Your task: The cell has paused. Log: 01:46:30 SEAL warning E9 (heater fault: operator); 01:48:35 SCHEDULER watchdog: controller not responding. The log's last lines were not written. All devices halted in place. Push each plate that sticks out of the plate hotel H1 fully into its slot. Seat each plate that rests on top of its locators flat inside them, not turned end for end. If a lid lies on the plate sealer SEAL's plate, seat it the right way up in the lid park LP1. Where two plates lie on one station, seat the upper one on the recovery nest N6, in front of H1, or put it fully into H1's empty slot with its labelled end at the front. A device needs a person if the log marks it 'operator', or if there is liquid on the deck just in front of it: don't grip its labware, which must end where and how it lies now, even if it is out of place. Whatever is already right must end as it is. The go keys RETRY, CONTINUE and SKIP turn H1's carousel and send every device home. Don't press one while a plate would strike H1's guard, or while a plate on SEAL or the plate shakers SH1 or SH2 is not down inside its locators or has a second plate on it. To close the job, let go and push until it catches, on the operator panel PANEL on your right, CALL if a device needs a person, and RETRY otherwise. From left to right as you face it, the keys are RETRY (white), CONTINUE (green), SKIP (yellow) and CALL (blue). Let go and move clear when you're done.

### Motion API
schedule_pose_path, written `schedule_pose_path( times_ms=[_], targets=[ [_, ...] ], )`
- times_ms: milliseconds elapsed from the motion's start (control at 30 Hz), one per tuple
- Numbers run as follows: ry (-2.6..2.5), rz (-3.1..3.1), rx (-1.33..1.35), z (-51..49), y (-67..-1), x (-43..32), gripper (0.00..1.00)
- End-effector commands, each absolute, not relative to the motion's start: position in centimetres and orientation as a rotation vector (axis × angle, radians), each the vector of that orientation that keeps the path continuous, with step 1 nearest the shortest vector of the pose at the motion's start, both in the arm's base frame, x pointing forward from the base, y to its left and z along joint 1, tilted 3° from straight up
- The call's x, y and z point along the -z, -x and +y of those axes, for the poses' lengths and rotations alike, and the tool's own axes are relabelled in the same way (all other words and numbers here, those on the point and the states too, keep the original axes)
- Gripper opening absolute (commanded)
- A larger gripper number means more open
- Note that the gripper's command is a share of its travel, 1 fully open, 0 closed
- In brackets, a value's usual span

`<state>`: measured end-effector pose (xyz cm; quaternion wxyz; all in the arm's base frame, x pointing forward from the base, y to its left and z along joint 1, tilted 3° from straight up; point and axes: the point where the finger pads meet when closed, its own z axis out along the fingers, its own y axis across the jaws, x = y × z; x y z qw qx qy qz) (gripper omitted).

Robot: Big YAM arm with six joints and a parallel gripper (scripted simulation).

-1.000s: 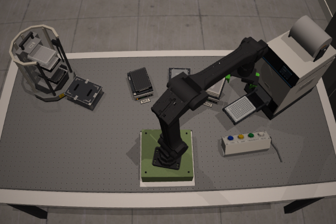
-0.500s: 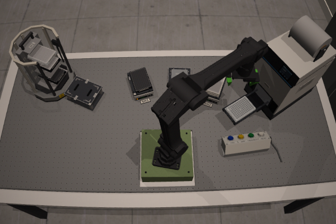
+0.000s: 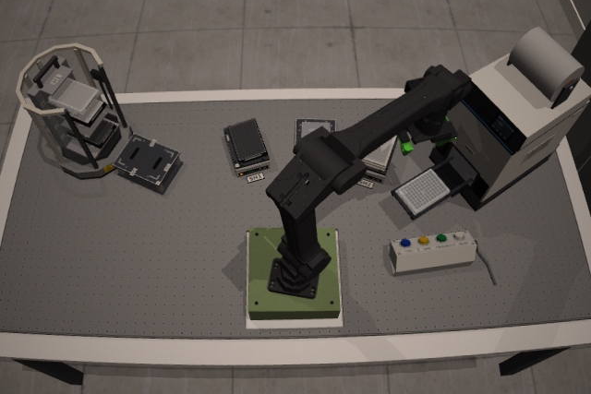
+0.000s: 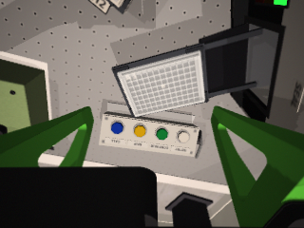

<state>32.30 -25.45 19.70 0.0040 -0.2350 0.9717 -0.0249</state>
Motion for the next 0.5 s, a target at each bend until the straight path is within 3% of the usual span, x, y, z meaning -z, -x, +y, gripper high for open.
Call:
schedule_pose_path(
  times_ms=[0, 467],
  targets=[
    [0.948, 2.953, 0.138, -26.71, -34.33, -21.67, 1.00],
    [1.139, 2.892, 0.142, -26.73, -34.31, -21.67, 1.00]
  ],
)
